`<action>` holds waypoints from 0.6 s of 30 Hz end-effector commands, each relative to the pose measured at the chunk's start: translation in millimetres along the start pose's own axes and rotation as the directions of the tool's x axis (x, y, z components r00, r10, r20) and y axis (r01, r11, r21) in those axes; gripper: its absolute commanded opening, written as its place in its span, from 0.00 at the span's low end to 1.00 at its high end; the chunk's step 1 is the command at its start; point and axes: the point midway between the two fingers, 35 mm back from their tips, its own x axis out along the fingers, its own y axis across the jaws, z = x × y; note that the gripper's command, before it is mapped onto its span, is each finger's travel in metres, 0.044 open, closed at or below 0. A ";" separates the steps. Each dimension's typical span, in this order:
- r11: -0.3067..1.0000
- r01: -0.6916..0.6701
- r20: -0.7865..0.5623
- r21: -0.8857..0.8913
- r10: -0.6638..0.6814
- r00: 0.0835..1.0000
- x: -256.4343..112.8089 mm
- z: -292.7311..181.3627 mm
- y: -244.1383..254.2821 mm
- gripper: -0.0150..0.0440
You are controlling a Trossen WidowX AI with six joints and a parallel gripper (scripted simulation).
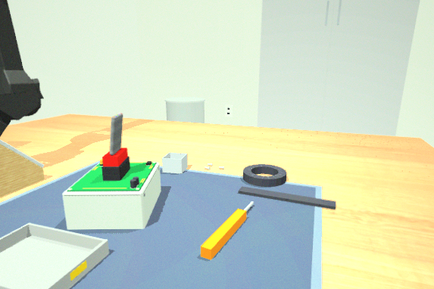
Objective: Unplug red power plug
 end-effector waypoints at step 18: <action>0.983 -0.125 -0.022 -0.133 0.123 0.992 -11.8 -15.7 46.9 0.98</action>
